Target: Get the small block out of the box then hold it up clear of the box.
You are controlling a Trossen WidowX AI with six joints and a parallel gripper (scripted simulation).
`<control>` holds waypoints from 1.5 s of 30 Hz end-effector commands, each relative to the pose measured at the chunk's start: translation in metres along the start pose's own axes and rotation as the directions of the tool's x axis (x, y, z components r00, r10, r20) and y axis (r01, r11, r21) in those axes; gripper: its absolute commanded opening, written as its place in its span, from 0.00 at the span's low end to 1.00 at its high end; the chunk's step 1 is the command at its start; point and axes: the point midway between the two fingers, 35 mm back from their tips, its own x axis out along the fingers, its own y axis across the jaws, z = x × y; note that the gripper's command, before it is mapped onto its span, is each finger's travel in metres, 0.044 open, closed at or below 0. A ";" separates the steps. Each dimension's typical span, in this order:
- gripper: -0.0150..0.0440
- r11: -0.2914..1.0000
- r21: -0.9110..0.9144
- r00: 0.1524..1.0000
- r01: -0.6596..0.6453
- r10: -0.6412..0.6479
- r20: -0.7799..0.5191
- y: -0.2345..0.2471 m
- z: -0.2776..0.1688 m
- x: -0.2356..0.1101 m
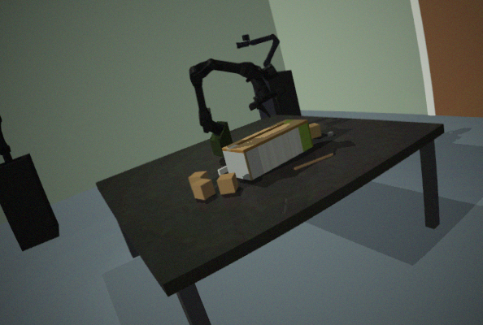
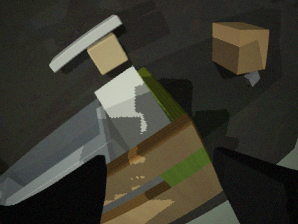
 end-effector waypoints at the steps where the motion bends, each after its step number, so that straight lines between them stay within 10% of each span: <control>1: 0.74 0.850 -0.525 0.997 -0.046 0.006 -0.078 0.002 0.011 -0.002; 13: 0.74 0.850 -0.525 0.997 -0.046 0.005 -0.078 0.002 0.012 0.001; 20: 0.74 0.849 -0.526 0.997 -0.049 0.008 -0.080 0.027 0.038 0.083; 45: 0.74 0.849 -0.526 0.997 -0.049 0.008 -0.080 0.032 0.045 0.115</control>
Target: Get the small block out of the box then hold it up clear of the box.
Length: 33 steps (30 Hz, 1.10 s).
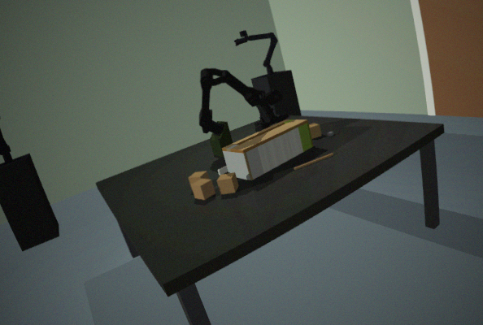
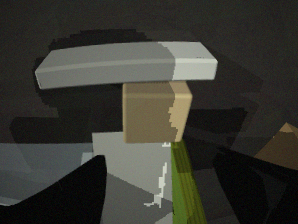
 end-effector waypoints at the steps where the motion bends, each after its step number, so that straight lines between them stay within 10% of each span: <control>1: 0.74 1.000 -0.011 1.000 -0.007 0.007 0.003 0.002 0.005 0.006; 21: 0.74 1.000 -0.012 1.000 -0.012 0.012 0.002 0.003 0.017 0.033; 33: 0.34 1.000 -0.011 1.000 -0.011 0.011 0.002 0.003 0.015 0.030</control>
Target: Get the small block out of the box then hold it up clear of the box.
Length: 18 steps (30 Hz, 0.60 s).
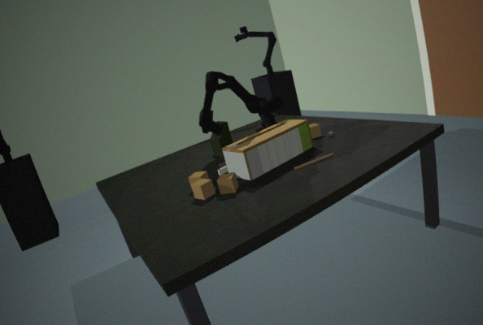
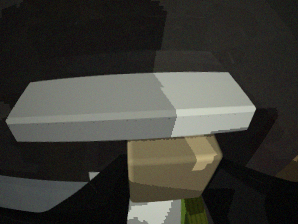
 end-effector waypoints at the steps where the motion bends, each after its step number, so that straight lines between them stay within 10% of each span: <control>1: 0.29 1.000 -0.006 1.000 -0.001 0.001 0.000 0.000 -0.003 -0.006; 18: 0.25 1.000 -0.016 1.000 0.013 -0.013 -0.003 0.000 -0.028 -0.063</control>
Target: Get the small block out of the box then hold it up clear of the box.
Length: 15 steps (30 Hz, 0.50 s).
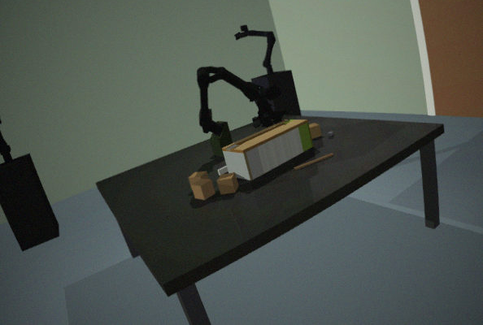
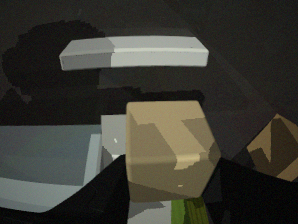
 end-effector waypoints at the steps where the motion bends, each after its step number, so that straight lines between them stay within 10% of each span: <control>1: 0.25 1.000 -0.015 1.000 0.020 -0.020 -0.010 0.001 -0.006 -0.011; 15: 0.25 0.976 -0.192 0.993 0.101 -0.110 -0.036 0.021 -0.015 -0.064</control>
